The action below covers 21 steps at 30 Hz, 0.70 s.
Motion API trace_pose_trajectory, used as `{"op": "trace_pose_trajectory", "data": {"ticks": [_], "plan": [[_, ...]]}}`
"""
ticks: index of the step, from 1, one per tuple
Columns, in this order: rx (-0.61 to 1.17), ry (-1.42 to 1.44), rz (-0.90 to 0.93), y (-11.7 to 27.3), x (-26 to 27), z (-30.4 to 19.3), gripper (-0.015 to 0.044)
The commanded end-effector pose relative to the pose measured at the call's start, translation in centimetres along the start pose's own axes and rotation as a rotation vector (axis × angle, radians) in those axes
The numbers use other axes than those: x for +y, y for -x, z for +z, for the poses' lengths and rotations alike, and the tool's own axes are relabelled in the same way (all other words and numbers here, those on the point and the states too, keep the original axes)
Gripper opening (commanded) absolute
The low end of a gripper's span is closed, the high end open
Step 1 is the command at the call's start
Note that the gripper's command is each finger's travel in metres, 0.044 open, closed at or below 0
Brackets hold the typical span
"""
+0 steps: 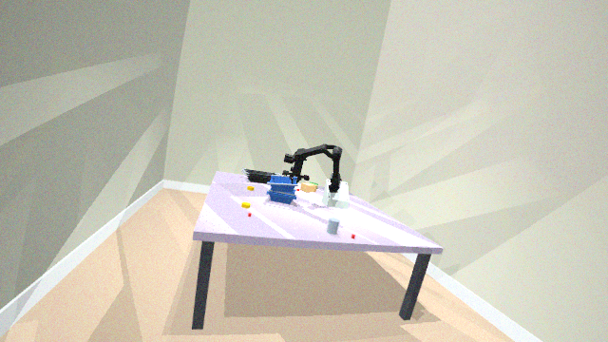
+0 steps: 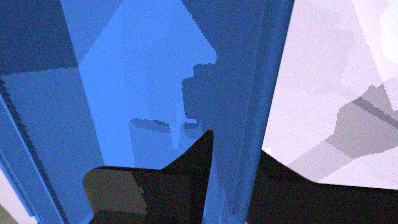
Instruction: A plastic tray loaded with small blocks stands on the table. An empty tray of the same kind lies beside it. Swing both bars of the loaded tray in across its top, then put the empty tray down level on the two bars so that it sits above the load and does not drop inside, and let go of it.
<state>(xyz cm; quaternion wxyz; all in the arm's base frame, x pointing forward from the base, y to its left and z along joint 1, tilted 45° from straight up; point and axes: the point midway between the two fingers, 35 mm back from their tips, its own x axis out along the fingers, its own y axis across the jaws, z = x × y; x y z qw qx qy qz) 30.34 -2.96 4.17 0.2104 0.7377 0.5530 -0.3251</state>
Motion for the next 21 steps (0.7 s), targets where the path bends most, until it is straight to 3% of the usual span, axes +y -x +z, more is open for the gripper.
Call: {"op": "trace_pose_trajectory", "data": {"ticks": [1,21], "plan": [[0.002,-0.011,-0.032,-0.68,-0.76,-0.09,0.0],[0.001,-0.003,-0.008,-0.38,-0.24,-0.02,0.0]]}}
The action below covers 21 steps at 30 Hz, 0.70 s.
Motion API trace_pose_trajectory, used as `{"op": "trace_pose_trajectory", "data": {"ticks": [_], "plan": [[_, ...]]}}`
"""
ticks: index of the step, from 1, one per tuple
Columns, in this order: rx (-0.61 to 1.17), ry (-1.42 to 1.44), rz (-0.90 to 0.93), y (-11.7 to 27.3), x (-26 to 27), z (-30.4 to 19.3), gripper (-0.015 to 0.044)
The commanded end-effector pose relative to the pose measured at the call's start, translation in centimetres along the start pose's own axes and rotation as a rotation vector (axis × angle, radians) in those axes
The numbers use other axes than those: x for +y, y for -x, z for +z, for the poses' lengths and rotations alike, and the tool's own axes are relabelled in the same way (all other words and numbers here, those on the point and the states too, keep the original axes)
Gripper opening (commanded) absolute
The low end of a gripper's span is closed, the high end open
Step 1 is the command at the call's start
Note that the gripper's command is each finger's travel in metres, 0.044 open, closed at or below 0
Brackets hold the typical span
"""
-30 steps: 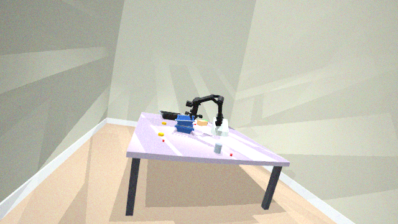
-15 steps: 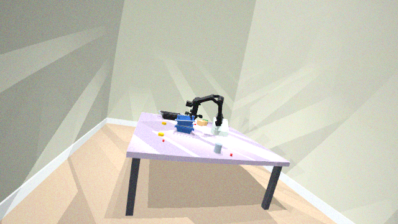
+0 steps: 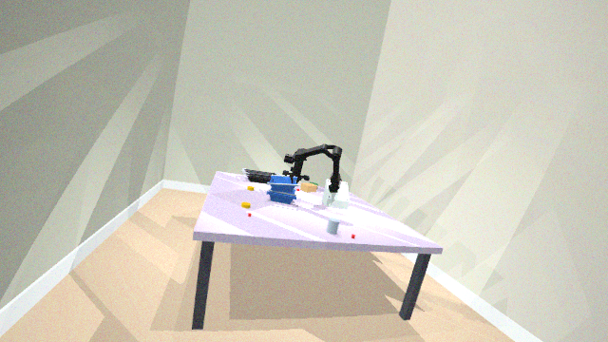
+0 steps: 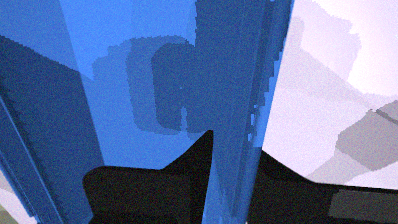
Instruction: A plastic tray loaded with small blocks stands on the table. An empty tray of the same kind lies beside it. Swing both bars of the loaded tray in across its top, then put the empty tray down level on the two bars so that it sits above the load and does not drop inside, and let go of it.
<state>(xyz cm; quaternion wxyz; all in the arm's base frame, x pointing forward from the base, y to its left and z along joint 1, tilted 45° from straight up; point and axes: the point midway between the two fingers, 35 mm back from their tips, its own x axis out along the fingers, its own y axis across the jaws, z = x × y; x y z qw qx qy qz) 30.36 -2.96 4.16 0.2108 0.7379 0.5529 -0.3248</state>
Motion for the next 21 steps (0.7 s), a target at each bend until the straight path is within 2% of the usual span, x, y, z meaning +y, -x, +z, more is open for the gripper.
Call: {"op": "trace_pose_trajectory", "data": {"ticks": [1,21], "plan": [[0.001,-0.005,-0.012,-0.53,-0.36,-0.03,0.0],[0.002,-0.012,-0.033,-1.49,-1.03,-0.08,0.0]]}}
